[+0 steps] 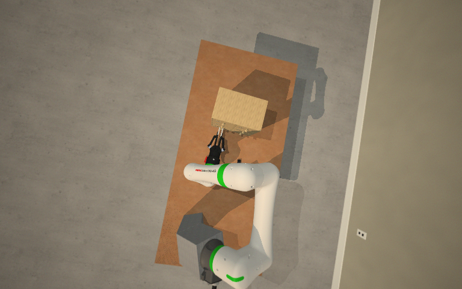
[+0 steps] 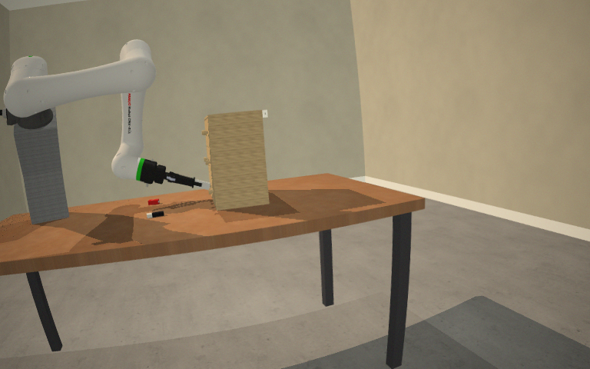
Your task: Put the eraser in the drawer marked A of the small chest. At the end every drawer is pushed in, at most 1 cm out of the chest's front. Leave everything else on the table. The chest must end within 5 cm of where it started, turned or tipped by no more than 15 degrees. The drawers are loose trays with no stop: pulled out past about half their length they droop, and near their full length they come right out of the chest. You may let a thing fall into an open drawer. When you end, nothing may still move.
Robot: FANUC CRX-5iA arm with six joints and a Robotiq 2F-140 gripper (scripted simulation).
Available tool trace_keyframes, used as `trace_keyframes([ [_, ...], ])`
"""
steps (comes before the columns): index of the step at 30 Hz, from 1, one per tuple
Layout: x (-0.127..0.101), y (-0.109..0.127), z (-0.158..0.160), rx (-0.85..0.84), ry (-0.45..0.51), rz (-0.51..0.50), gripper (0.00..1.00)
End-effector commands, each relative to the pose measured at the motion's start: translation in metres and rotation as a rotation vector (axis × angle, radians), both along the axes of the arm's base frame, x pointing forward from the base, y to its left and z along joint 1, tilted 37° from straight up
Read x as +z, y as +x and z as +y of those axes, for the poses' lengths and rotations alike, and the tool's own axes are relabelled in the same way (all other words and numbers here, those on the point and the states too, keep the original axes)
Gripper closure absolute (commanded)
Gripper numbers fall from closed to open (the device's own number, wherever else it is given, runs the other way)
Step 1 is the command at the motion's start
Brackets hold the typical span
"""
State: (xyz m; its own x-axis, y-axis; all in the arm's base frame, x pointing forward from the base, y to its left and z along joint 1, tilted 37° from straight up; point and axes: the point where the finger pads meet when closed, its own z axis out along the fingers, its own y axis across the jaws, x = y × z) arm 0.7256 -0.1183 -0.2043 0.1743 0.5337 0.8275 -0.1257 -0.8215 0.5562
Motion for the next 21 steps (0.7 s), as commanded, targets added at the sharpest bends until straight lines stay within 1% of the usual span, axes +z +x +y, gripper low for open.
trace_keyframes([
  [1, 0.0, 0.0, 0.0001, 0.0, 0.0, 0.0, 0.92],
  [21, -0.0005, -0.0025, 0.0002, 0.0, 0.0, 0.0, 0.92],
])
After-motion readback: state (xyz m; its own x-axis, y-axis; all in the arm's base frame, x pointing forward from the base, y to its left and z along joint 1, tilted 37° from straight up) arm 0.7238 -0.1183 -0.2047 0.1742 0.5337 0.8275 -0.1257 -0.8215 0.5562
